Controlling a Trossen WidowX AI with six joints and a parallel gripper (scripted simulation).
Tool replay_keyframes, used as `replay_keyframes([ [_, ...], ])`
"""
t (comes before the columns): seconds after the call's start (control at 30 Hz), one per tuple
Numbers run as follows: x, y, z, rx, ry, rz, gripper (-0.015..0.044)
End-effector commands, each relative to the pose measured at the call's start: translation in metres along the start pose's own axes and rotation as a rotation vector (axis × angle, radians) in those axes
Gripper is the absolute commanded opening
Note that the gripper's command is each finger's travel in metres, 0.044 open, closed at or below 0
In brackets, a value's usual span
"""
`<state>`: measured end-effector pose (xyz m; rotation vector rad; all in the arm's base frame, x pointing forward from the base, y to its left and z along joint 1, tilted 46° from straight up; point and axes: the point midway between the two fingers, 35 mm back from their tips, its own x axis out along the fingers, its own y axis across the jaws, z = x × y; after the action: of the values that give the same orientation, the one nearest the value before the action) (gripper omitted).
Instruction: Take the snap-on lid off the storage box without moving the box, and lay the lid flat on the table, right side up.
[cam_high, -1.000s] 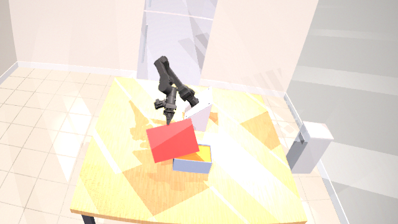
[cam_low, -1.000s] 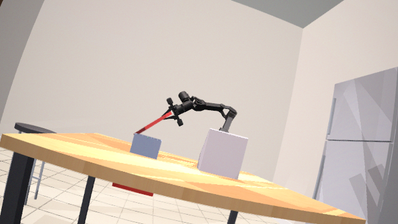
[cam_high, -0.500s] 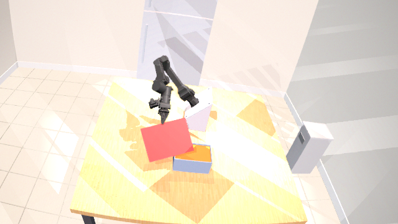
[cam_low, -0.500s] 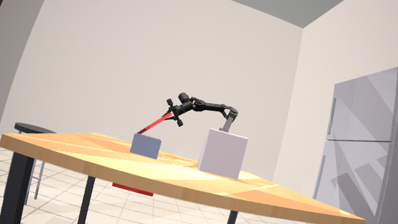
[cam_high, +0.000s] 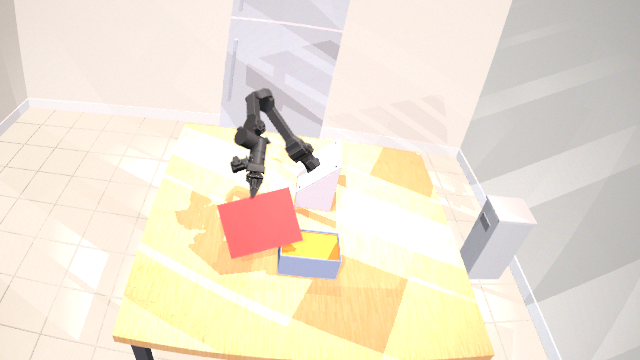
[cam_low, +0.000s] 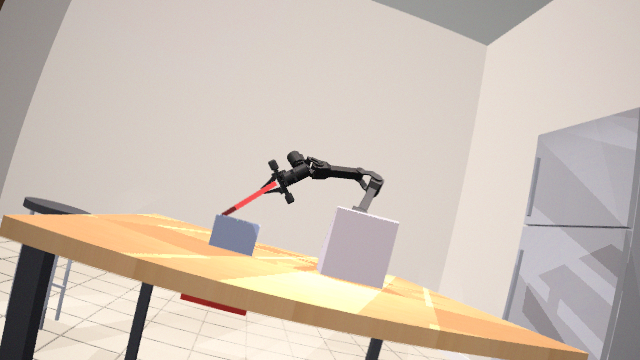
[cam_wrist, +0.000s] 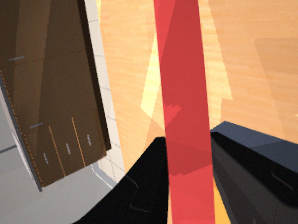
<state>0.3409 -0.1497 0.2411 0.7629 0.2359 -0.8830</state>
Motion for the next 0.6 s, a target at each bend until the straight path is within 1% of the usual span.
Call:
replay_keyframes([
  [0.0,-0.005,0.004,0.013,0.006,-0.006,0.023,0.0000],
  [0.57,-0.008,0.003,0.047,0.005,-0.007,0.023,0.0000],
])
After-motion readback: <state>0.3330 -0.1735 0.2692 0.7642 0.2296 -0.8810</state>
